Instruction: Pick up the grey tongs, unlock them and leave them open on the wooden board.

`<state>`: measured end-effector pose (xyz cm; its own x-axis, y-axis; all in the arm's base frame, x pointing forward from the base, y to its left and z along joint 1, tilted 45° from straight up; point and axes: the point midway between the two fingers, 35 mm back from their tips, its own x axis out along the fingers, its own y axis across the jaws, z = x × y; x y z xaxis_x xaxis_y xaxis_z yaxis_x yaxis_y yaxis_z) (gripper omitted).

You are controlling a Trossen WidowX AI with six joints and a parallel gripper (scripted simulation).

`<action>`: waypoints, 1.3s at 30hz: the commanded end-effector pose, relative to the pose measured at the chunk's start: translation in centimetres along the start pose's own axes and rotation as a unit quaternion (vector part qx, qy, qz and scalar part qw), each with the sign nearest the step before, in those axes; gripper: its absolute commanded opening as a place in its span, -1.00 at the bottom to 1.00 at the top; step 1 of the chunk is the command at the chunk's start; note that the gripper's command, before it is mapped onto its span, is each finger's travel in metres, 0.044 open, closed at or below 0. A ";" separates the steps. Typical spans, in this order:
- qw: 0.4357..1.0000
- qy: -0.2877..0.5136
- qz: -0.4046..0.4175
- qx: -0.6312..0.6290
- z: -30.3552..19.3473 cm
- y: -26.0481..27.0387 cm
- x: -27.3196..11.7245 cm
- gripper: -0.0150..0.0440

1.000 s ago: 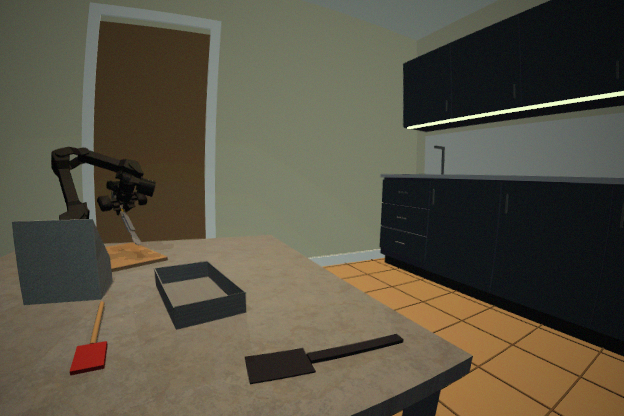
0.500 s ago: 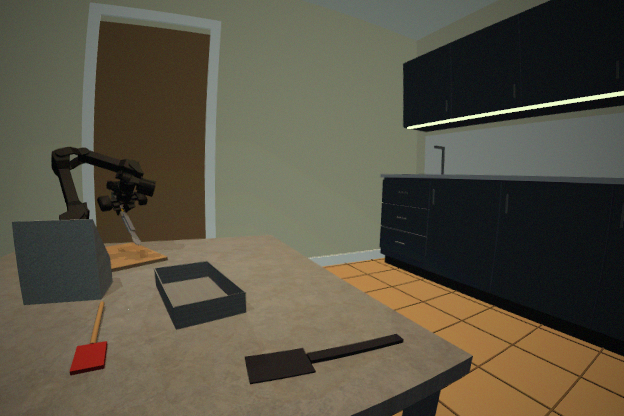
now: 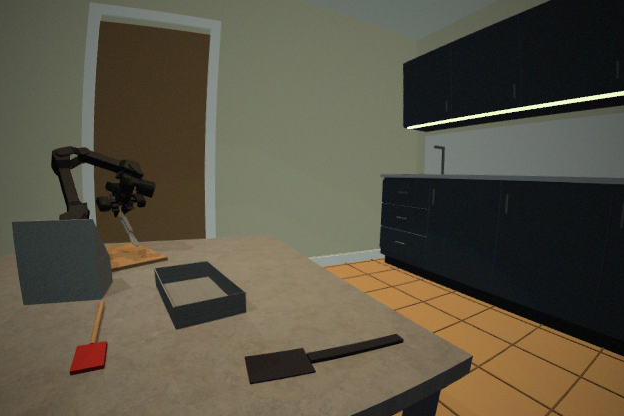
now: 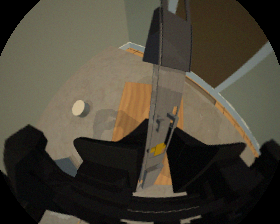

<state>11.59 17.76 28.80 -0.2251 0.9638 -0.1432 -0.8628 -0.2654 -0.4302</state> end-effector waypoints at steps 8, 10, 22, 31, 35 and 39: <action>0.988 0.124 0.094 0.026 -0.3 1.5 1.5 -1.00; 0.983 0.150 0.101 0.028 -0.4 1.6 1.6 -1.00; 0.954 0.289 0.072 0.030 0.1 0.6 2.0 -1.00; 0.939 0.344 -0.002 0.032 1.6 -1.2 2.0 -1.00; 0.939 0.344 -0.002 0.032 1.6 -1.2 2.0 -1.00; 0.939 0.344 -0.002 0.032 1.5 -1.2 2.0 -1.00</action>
<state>11.49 20.13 29.92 0.0900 0.7068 -0.7017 -0.8961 -0.2499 -0.3667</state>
